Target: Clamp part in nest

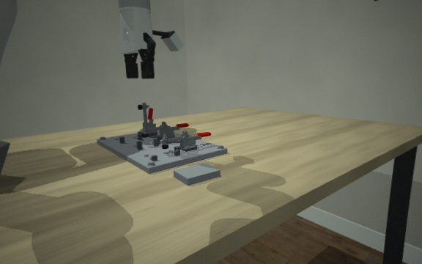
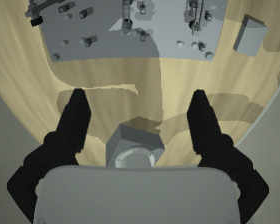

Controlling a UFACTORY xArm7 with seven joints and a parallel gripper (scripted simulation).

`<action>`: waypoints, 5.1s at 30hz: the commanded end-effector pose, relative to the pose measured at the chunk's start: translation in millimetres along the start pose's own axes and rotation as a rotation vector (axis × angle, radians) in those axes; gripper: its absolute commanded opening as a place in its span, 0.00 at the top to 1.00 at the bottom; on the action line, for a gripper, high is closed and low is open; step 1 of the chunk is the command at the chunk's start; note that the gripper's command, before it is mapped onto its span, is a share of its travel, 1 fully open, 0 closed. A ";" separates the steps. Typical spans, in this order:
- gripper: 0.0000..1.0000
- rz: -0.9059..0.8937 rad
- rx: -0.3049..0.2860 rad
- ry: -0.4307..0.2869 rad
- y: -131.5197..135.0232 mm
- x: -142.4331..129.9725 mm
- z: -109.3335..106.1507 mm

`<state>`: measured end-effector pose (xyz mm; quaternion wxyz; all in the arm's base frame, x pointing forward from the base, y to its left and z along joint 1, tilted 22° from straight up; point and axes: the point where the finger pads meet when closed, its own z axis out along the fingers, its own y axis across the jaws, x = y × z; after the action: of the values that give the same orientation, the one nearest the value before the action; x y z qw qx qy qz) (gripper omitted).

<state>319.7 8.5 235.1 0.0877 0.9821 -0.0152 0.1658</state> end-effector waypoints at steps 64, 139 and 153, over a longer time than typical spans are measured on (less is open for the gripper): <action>0.00 0.060 0.006 0.006 238.4 4.1 -1.5; 0.00 0.060 0.006 0.006 238.8 5.7 75.1; 0.00 0.060 0.006 0.006 238.4 6.0 133.8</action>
<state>344.2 -244.9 165.5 0.0811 0.9817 -0.0446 0.1666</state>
